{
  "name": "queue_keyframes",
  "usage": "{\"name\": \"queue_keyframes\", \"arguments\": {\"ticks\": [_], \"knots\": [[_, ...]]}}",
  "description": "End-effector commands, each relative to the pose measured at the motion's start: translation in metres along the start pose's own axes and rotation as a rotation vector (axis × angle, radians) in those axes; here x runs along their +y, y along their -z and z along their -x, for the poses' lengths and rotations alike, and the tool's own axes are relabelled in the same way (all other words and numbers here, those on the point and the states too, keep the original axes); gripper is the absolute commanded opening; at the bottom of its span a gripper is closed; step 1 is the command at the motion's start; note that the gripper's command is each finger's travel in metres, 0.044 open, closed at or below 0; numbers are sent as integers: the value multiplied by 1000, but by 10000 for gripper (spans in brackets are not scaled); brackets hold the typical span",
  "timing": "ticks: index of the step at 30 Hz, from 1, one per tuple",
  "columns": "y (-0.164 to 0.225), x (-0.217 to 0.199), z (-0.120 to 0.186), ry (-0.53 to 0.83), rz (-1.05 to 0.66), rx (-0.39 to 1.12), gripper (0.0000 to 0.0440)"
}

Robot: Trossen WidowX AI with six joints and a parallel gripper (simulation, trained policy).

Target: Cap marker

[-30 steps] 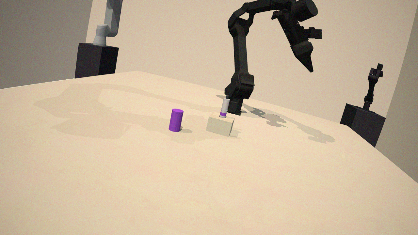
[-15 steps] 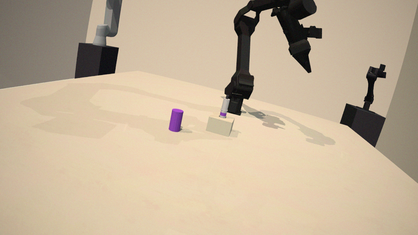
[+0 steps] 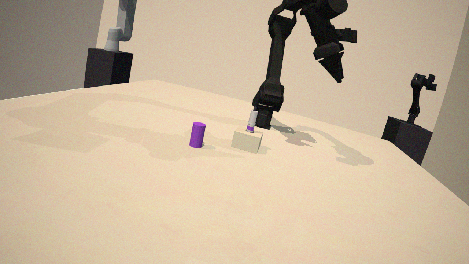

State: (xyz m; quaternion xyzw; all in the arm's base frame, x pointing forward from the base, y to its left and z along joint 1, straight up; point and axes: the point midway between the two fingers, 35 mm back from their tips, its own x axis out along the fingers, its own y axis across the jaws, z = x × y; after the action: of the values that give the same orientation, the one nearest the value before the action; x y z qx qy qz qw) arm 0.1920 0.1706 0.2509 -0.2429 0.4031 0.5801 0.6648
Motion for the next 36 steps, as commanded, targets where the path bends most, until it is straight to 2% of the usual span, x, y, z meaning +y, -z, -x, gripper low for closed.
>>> {"name": "queue_keyframes", "arguments": {"ticks": [1,36], "knots": [[4,-11,1,9,-13,16,335],[75,-120,35,123,-166,136,333]]}}
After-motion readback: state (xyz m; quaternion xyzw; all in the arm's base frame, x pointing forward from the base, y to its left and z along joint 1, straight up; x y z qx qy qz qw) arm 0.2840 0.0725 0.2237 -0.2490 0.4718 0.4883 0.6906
